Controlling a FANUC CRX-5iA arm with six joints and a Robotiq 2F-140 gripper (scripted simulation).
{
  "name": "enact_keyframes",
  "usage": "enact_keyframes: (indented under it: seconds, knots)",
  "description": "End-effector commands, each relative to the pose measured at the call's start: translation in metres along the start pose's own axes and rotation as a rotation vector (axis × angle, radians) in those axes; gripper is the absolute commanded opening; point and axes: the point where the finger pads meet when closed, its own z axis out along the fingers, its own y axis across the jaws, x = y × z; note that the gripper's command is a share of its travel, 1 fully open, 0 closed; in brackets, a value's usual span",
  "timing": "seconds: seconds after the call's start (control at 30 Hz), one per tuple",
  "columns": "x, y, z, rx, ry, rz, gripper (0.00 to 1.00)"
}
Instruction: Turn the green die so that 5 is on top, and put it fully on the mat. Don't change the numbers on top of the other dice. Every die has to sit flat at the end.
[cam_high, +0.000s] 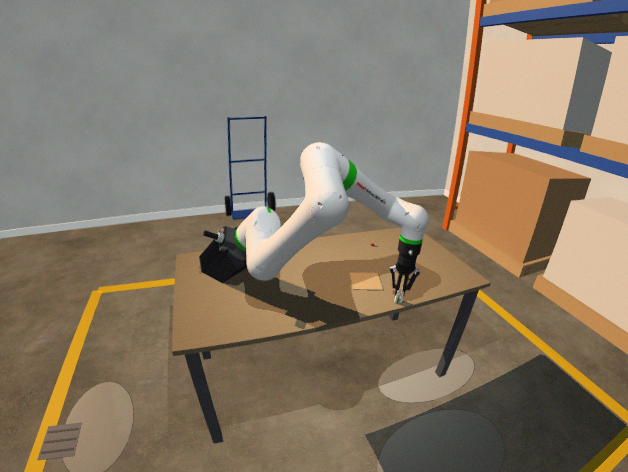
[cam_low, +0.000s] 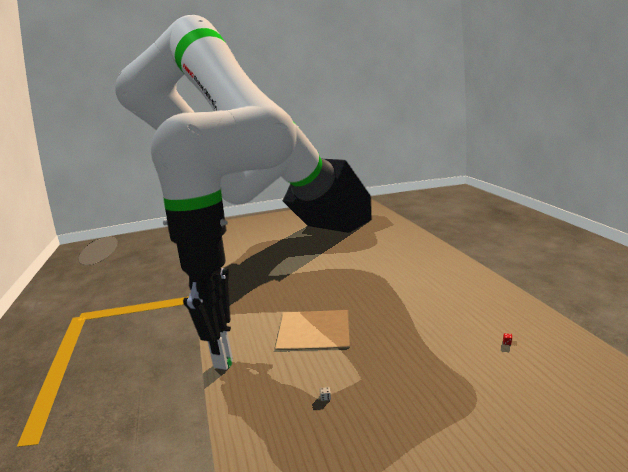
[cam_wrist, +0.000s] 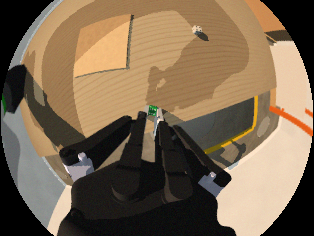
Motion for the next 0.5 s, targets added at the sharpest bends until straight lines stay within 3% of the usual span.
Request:
enact_keyframes:
  seconds: [0.0,0.23,0.47]
  knots:
    - [0.000,0.000,0.000,0.000,0.000,0.000,0.16]
    - [0.000,0.000,-0.007,0.000,0.000,0.000,0.16]
    - [0.000,0.000,-0.052,0.000,0.000,0.000,0.16]
